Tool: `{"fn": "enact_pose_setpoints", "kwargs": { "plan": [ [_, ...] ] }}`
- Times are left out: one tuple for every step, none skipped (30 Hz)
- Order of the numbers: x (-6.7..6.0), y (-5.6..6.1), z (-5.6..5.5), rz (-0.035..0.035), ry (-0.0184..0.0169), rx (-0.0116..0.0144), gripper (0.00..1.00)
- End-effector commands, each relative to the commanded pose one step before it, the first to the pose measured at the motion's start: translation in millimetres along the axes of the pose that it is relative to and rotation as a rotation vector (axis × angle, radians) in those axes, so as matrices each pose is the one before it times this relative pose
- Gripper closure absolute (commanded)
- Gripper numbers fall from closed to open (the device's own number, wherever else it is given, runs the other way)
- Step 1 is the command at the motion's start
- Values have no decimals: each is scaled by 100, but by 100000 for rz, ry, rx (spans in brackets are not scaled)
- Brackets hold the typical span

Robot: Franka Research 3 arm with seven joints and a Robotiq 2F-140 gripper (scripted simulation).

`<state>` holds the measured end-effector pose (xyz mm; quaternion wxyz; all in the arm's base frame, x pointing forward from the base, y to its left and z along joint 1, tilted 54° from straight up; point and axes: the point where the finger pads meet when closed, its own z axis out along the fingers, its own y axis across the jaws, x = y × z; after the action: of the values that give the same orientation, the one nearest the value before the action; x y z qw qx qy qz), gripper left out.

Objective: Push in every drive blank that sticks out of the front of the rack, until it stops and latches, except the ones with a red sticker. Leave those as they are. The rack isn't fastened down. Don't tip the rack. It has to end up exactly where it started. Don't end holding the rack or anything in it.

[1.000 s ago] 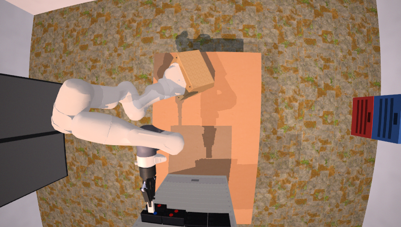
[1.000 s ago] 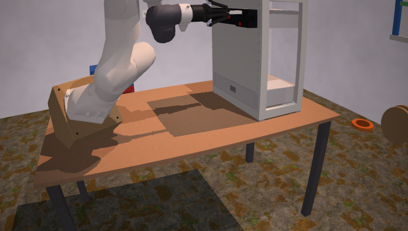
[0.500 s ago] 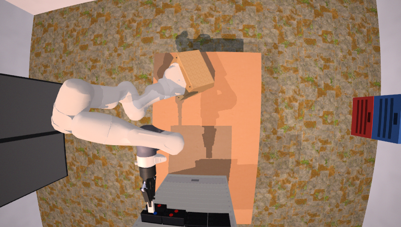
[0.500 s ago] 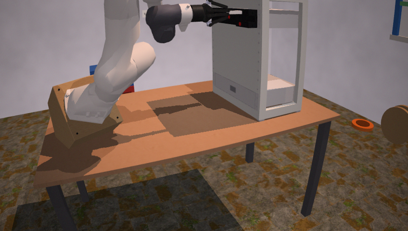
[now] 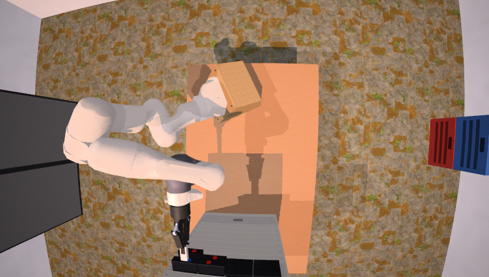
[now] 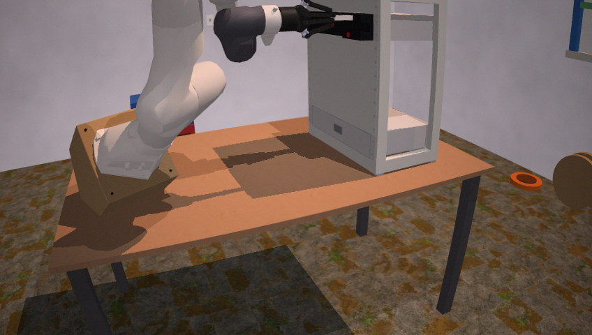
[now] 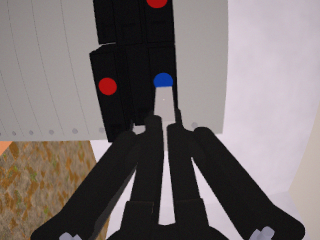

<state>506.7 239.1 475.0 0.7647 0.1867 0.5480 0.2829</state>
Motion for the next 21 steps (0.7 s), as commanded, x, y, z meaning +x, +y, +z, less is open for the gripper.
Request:
{"fn": "enact_pose_setpoints", "kwargs": {
  "plan": [
    [112,11,308,-542,318,8,100],
    [2,0,84,0,0,0,100],
    [1,0,39,0,0,0,100],
    [0,0,7,0,0,0,100],
    [0,0,0,0,0,0,100],
    [0,0,0,0,0,0,100],
    [0,0,0,0,0,0,100],
    [0,0,0,0,0,0,100],
    [0,0,0,0,0,0,100],
    [0,0,0,0,0,0,100],
    [1,0,6,0,0,0,100],
    [3,0,38,0,0,0,100],
    [7,0,84,0,0,0,100],
    [10,-1,127,0,0,0,100],
    [13,-1,158,0,0,0,100],
    [14,-1,170,0,0,0,100],
    [0,0,0,0,0,0,100],
    [0,0,0,0,0,0,100],
    [13,-1,159,0,0,0,100],
    [11,-1,128,0,0,0,100],
    [7,-1,84,0,0,0,100]
  ]
}}
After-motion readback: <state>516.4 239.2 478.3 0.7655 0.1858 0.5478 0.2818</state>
